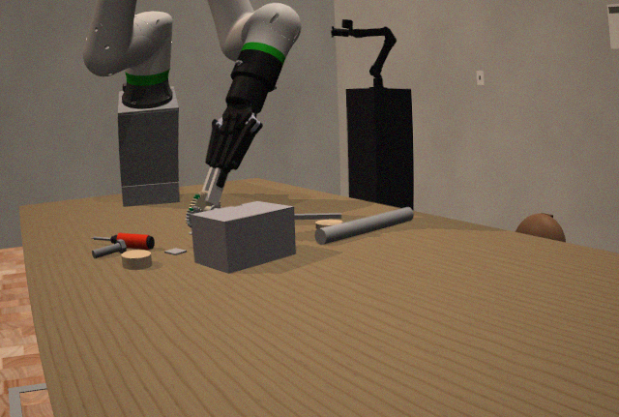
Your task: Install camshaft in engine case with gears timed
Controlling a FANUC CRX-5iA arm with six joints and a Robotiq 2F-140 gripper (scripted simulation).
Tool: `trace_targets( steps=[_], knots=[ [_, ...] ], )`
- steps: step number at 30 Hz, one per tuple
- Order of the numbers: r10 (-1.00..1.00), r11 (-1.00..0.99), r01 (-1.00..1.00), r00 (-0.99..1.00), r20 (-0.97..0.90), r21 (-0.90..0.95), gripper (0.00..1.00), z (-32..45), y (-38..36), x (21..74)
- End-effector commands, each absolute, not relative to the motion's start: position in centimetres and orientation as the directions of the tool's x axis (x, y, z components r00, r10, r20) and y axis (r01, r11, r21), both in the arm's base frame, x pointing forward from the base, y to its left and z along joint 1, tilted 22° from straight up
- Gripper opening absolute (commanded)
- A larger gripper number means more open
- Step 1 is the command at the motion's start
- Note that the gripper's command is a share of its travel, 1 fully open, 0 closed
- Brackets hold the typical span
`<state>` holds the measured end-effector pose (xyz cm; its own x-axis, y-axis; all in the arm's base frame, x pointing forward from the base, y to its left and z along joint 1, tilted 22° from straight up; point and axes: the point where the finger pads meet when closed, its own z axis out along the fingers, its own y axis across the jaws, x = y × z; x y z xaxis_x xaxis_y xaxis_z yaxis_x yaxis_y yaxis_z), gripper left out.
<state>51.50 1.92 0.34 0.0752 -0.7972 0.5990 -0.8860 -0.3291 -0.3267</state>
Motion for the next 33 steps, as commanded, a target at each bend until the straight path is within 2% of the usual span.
trace_targets(
  steps=[1, 33],
  knots=[
    [-0.797, -0.329, -0.886, 0.075, 0.599, -0.328, 0.14, 0.40, 1.94, 51.53],
    [-0.797, -0.329, -0.886, 0.075, 0.599, -0.328, 0.14, 0.51, 2.05, 51.83]
  ],
)
